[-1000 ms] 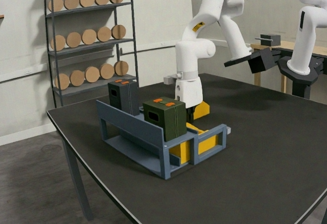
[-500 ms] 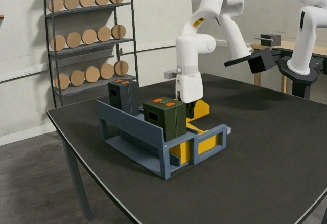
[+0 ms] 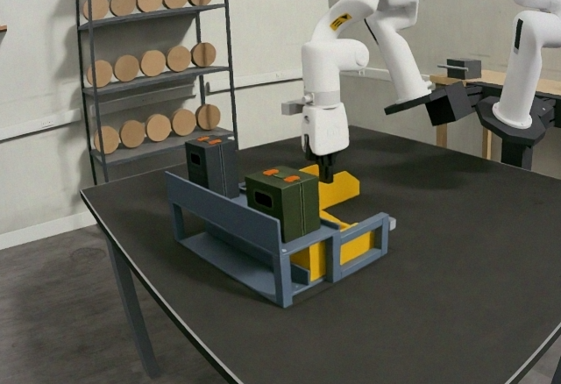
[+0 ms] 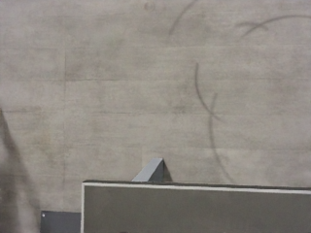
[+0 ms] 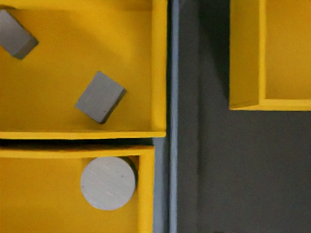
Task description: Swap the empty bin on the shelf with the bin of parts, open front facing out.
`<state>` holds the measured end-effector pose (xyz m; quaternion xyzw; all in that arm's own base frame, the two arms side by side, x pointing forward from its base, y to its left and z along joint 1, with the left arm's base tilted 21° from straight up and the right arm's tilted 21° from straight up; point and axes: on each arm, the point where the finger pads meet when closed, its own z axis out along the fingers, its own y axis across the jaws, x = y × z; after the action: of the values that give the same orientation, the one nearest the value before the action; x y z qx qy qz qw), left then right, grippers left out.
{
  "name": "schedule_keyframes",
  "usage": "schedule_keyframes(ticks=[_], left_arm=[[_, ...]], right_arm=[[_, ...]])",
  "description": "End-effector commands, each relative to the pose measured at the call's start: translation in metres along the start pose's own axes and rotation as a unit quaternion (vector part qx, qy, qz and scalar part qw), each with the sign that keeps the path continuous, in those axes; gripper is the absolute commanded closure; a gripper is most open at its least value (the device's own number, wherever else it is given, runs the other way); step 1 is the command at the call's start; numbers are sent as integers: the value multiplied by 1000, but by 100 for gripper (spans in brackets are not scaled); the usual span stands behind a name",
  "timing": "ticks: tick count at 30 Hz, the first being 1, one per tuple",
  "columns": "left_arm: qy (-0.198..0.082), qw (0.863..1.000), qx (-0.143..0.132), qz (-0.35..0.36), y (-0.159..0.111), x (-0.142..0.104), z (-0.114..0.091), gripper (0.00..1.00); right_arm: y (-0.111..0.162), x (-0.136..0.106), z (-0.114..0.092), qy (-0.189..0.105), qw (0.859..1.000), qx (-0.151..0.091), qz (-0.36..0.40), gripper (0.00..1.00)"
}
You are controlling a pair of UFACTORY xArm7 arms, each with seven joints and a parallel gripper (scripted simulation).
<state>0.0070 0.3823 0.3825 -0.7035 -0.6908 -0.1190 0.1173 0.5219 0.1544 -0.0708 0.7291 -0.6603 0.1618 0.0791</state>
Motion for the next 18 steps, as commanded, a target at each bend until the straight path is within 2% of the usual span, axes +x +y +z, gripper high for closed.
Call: schedule_keyframes(ticks=[1, 4, 6, 9, 18], left_arm=[[2, 1000, 0, 0, 0, 1, -2, 0], [2, 1000, 0, 0, 0, 1, -2, 0], [2, 1000, 0, 0, 0, 1, -2, 0], [2, 1000, 0, 0, 0, 1, -2, 0], [2, 1000, 0, 0, 0, 1, -2, 0]], right_arm=[[16, -1, -9, -1, 1000, 3, 0, 100], [38, -1, -15, -1, 1000, 3, 0, 100], [38, -1, -15, -1, 1000, 3, 0, 100], [64, -1, -23, -1, 1000, 2, 0, 100], [116, -1, -39, -1, 1000, 2, 0, 100]])
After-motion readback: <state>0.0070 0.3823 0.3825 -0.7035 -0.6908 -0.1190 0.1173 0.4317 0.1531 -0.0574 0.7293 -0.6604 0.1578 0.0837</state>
